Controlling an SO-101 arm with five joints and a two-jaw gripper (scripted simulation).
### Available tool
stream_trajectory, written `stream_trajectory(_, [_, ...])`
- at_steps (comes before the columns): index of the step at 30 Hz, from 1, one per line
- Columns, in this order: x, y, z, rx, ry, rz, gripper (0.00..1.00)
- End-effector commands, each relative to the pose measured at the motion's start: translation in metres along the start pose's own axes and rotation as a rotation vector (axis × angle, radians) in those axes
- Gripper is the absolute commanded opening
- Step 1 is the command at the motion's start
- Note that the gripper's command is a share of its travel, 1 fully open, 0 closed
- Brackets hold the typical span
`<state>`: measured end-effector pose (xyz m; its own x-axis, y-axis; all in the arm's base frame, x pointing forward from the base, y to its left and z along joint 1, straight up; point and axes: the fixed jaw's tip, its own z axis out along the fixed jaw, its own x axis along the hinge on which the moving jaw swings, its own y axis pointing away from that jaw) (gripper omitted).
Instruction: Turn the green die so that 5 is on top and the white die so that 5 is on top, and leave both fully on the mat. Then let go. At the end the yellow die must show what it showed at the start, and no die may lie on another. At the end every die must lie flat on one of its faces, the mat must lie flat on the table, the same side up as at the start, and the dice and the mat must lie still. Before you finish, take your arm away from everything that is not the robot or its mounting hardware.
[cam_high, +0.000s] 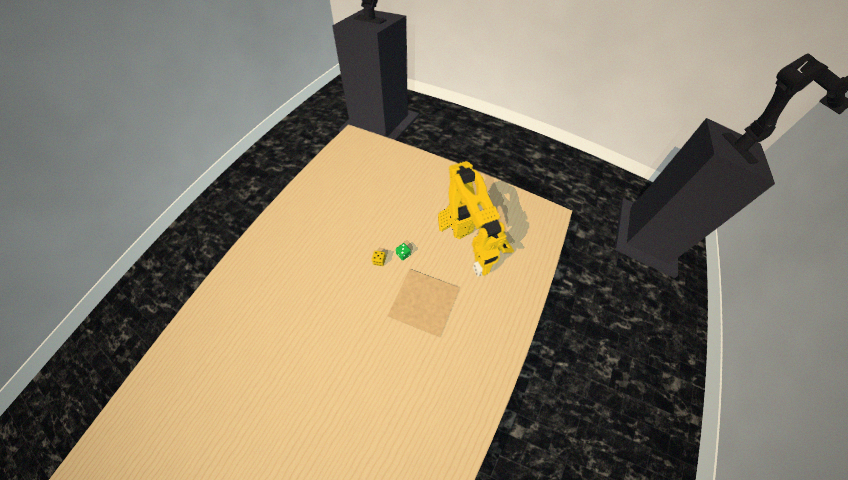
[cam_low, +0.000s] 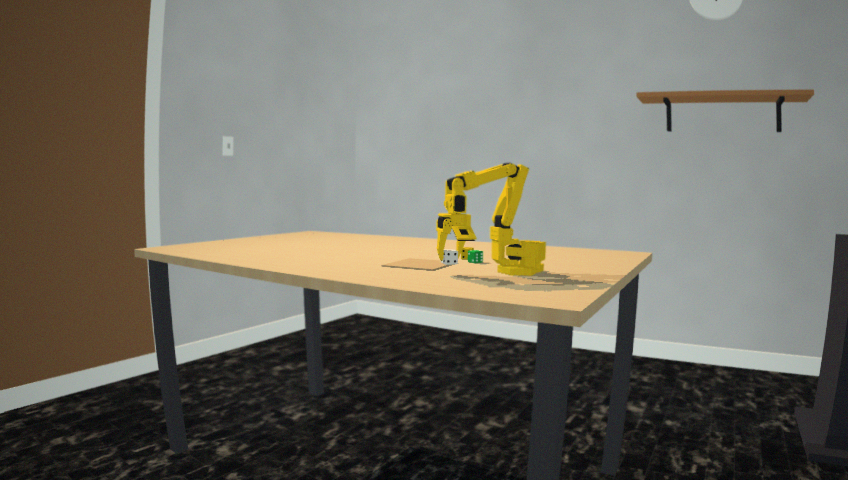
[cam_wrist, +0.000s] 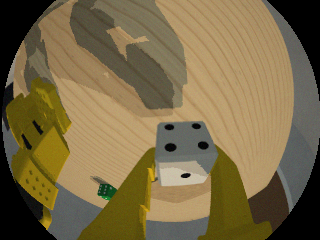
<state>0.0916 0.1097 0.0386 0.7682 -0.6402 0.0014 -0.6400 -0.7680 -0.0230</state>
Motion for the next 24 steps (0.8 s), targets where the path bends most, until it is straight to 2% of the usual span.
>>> stream_trajectory(1, [-0.0013,-0.0029,0.0004,0.019,-0.002,0.003,0.00])
stream_trajectory(24, [-0.0014,-0.0029,0.0097,0.019,-0.002,0.003,0.00])
